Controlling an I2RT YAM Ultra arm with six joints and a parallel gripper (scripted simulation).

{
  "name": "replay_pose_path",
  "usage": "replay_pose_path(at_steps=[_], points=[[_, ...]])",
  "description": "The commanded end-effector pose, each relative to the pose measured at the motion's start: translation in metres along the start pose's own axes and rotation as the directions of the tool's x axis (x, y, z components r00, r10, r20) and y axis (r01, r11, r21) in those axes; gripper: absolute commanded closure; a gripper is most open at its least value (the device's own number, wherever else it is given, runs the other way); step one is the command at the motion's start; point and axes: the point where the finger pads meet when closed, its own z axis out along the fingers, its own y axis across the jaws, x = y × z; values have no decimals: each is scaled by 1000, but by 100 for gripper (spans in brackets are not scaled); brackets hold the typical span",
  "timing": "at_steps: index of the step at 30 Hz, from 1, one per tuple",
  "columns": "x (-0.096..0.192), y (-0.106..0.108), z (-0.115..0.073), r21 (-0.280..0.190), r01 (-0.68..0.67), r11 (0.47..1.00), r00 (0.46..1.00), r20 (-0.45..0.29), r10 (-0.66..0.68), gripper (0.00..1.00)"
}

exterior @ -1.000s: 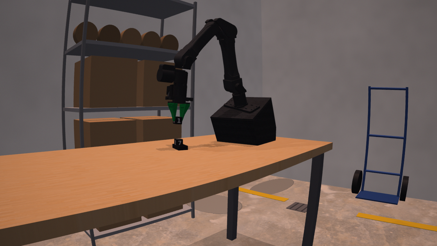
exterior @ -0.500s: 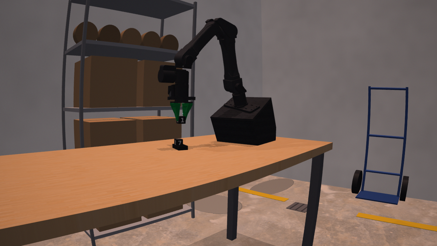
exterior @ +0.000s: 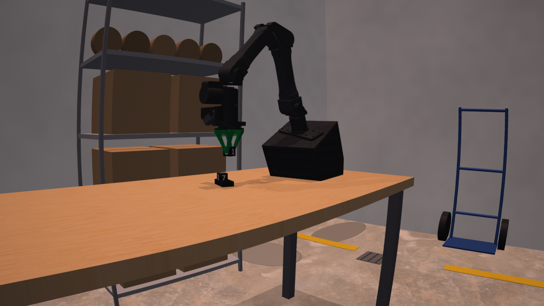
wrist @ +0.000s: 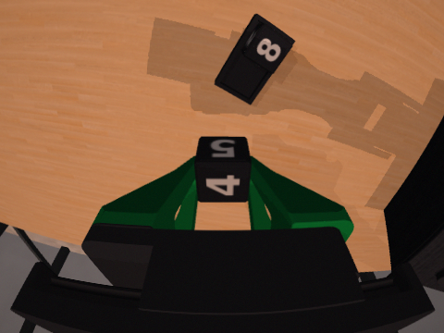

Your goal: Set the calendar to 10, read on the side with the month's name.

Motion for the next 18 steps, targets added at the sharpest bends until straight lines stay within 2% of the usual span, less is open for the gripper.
replay_pose_path(at_steps=[1,4,5,11,18], points=[[1,5,-4,2,189,982,982,23,-189,74],[1,6,-3,2,205,979,978,23,-205,74],[7,9,-3,5,310,951,950,23,-310,74],[18,16,-1,8,503,864,864,22,-503,74],[35,25,0,12,746,666,665,20,-746,74]])
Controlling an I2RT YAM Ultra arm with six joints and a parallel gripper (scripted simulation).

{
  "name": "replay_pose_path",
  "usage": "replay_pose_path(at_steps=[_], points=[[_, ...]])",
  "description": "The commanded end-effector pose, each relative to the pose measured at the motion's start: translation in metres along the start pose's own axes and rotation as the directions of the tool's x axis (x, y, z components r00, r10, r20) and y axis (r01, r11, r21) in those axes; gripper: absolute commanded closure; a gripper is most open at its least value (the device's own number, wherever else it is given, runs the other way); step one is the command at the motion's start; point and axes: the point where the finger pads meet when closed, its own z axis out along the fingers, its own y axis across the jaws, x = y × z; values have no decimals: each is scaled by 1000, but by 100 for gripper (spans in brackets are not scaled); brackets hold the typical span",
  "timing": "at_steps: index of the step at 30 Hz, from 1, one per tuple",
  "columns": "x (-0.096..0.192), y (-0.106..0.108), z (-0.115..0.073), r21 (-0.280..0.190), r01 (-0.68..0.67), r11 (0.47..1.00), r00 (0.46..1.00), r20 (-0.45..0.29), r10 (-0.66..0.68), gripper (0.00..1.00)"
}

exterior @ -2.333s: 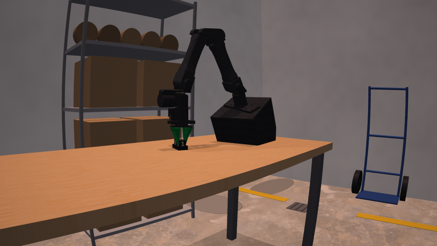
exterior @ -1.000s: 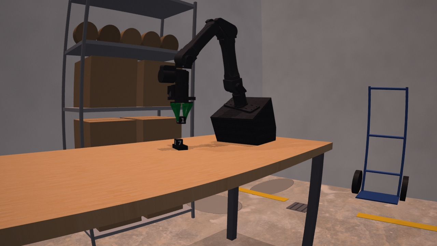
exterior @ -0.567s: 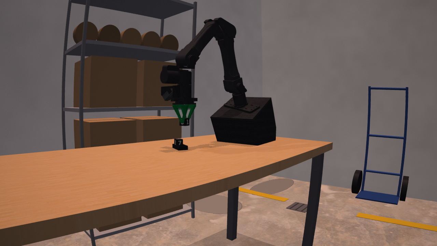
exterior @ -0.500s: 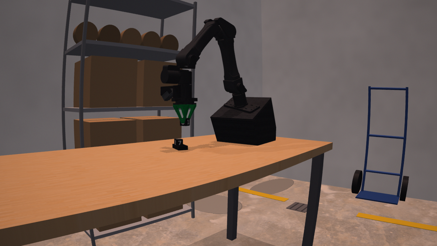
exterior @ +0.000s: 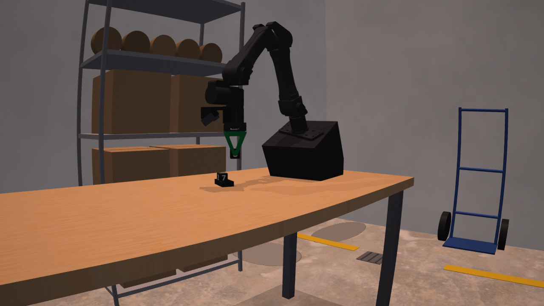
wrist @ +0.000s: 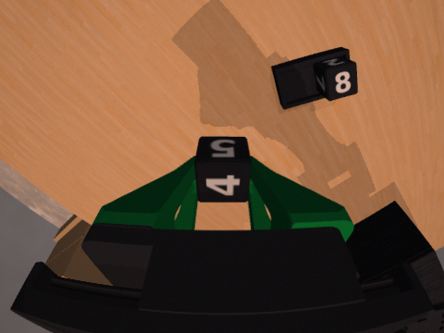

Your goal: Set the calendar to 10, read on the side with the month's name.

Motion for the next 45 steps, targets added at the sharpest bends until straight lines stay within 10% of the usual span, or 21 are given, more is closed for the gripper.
replay_pose_path(at_steps=[1,8,27,45], points=[[-4,4,-5,9,148,989,989,24,-148,74],[1,15,-4,11,339,941,940,24,-339,74],[1,15,0,11,344,939,938,24,-344,74],[-1,15,67,12,344,939,938,23,-344,74]])
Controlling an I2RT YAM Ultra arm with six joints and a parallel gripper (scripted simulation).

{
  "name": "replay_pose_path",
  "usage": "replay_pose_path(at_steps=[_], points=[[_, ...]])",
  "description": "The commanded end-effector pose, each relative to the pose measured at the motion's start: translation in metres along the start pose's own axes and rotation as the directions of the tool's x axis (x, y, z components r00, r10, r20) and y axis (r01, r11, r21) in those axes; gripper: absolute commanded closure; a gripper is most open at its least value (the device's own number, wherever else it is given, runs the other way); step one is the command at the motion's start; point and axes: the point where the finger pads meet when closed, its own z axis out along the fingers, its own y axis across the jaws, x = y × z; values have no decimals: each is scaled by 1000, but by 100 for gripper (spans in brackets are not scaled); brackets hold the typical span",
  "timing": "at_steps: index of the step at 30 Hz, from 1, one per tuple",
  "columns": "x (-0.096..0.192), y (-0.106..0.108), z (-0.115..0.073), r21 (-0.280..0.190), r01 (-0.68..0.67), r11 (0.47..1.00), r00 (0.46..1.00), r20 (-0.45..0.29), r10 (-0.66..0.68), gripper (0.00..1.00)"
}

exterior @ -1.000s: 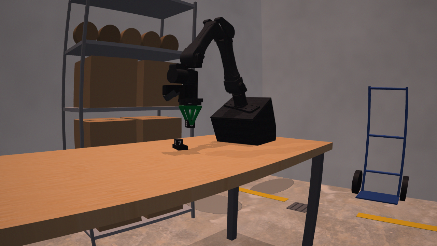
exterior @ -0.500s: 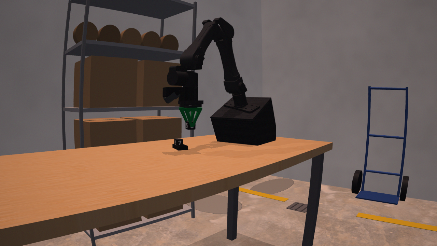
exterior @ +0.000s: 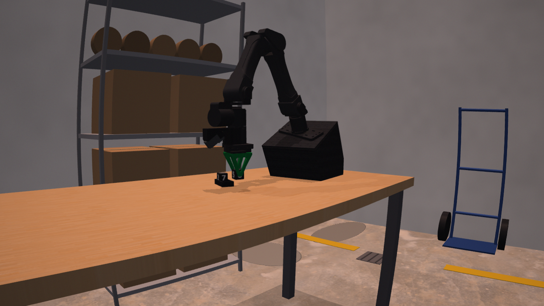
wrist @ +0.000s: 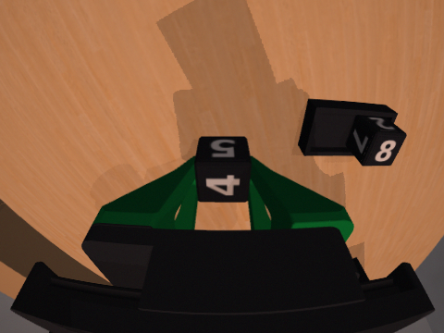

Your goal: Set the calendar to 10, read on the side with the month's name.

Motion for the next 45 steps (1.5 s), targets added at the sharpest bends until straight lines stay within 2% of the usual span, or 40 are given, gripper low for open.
replay_pose_path(at_steps=[1,6,13,45], points=[[-11,5,7,-19,2,1000,999,44,-1,74],[-12,6,22,-19,2,1000,999,44,-1,74],[-12,6,28,-19,2,1000,999,44,-1,74],[-12,6,28,-19,2,1000,999,44,-1,74]])
